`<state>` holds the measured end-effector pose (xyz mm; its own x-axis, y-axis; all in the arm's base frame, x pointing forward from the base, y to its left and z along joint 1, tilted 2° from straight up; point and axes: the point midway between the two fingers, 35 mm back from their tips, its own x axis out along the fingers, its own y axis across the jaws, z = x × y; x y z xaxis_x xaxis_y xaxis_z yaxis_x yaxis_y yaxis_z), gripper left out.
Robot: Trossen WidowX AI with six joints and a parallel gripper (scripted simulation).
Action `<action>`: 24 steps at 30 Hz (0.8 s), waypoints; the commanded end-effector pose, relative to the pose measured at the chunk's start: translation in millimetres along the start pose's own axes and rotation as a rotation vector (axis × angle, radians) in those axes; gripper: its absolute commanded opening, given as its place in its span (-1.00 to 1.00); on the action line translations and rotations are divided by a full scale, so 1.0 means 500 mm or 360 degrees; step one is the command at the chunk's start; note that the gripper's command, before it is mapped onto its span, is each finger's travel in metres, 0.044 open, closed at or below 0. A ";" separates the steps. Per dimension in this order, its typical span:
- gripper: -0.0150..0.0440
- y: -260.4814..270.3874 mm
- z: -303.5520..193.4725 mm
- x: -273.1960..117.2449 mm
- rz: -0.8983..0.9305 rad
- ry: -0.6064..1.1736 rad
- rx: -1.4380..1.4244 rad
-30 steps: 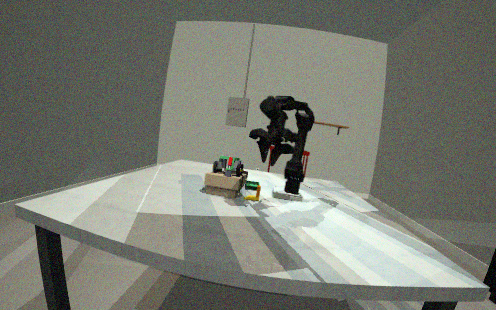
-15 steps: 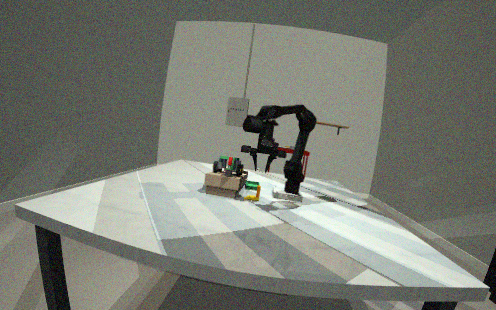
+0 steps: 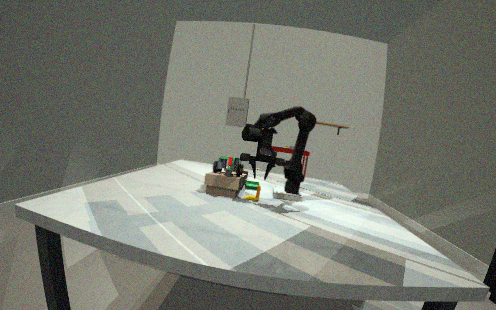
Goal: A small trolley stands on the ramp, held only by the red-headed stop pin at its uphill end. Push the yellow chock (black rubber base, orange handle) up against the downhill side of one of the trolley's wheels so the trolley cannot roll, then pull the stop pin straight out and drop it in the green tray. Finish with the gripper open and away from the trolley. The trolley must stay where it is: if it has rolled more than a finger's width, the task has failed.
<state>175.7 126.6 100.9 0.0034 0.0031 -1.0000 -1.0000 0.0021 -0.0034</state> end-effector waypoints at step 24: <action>0.15 0.004 -0.007 0.084 0.0009 0.0018 0.0004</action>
<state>175.5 125.7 65.6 0.0042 0.0033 -1.0000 -1.0000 0.0050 -0.0042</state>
